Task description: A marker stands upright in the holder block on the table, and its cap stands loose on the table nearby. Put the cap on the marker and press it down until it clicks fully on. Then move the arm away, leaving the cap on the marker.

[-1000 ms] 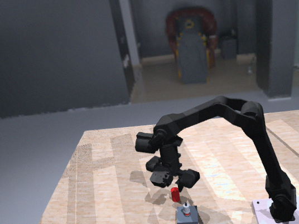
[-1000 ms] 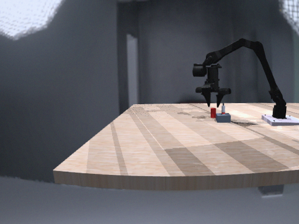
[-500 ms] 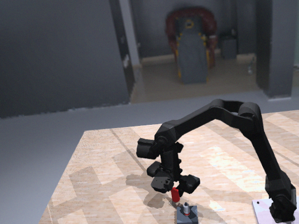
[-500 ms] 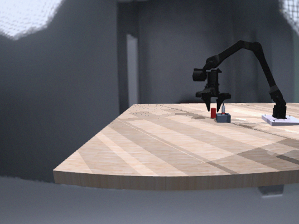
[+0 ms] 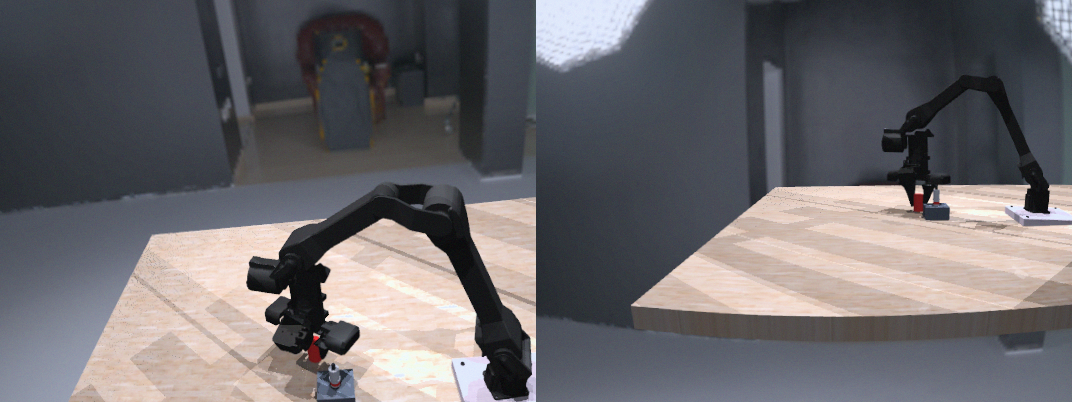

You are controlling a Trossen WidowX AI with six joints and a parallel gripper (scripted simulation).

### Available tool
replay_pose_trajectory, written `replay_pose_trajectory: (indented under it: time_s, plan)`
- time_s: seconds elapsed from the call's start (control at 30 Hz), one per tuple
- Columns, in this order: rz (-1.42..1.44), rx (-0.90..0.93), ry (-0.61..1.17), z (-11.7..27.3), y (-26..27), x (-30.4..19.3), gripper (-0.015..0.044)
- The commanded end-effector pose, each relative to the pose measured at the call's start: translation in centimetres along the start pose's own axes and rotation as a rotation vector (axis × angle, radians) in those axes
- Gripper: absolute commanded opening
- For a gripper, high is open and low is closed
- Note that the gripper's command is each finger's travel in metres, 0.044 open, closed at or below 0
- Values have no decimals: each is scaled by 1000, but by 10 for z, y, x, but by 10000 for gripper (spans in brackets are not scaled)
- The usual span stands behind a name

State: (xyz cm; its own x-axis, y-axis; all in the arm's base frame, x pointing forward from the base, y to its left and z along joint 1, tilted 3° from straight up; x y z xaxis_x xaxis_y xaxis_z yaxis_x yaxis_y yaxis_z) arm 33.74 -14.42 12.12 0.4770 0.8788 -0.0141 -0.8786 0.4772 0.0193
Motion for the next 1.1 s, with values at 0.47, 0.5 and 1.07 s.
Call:
replay_pose_trajectory:
  time_s: [0.47, 0.5, 1.07]
  plan:
    - [-20, -3, 1, 8, 1, 0, 0]
    - [-19, -3, 1, 11, 0, 0, 0]
    - [2, -2, 3, 56, 0, 1, 0]
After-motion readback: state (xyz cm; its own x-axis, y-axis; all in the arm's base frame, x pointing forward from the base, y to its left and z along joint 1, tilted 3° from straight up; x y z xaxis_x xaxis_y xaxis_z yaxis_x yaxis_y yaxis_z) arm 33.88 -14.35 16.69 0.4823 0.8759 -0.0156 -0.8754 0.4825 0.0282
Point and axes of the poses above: the point midway between the two fingers, 35 mm back from their tips, its own z axis back along the fingers, its own y axis across the jaws, x = y × z, the point moved 10 cm from there along z, back along the fingers, and after that the axes turned 12 degrees about z, right-handed, at the moved point
